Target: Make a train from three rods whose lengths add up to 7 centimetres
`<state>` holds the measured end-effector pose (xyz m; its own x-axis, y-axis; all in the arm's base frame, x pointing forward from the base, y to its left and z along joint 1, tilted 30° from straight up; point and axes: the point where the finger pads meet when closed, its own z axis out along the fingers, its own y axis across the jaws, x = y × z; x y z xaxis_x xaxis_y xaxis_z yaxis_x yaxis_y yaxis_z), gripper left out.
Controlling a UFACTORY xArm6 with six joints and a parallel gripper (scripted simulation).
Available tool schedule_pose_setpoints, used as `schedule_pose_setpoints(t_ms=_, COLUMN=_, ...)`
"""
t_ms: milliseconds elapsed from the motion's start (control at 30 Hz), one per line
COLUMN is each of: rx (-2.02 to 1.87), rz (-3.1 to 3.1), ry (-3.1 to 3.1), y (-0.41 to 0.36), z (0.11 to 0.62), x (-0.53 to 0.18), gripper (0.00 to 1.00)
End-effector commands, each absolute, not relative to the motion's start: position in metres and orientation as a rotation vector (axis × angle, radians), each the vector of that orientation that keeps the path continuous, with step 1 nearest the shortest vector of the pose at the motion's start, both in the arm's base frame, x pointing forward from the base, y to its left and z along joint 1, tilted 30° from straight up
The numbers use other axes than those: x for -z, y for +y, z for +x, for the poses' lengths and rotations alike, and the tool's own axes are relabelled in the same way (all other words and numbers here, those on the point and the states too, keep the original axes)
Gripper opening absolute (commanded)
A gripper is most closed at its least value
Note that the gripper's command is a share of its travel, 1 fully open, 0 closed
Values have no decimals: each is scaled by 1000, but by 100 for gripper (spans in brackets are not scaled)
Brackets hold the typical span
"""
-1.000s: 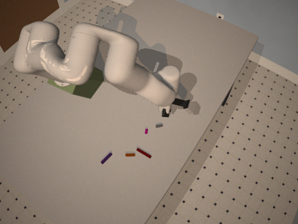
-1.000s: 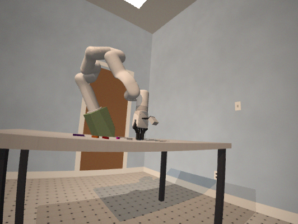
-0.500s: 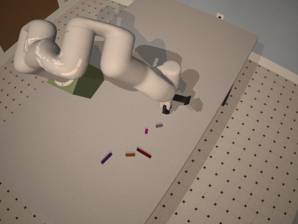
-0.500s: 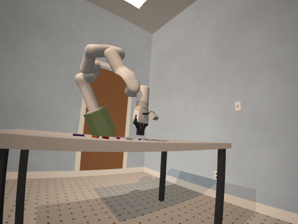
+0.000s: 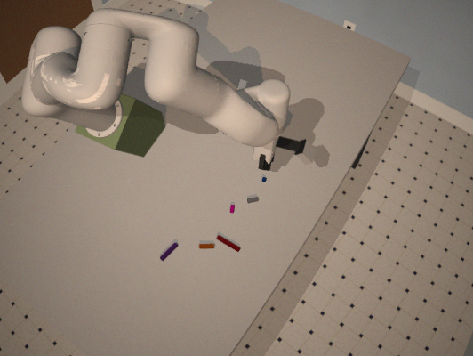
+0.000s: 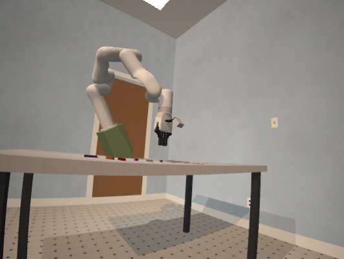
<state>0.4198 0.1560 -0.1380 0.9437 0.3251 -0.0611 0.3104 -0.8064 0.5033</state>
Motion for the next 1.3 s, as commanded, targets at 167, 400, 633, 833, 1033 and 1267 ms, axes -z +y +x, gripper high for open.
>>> schedule_pose_setpoints(t_ms=167, rx=-40, rz=2572, ry=452, y=159, z=420, x=132, gripper=100)
schedule_pose_setpoints(t_ms=400, rx=-40, rz=2572, ry=452, y=159, z=420, x=132, gripper=100)
schedule_pose_setpoints(t_ms=633, rx=-40, rz=2572, ry=452, y=159, z=420, x=132, gripper=100)
schedule_pose_setpoints(t_ms=833, rx=-30, rz=2564, ry=491, y=157, z=420, x=131, gripper=100)
schedule_pose_setpoints(t_ms=1033, rx=27, rz=2514, ry=698, y=144, z=422, x=126, gripper=100)
schedule_pose_setpoints(t_ms=1267, rx=89, rz=2443, ry=921, y=129, z=424, x=121, gripper=100)
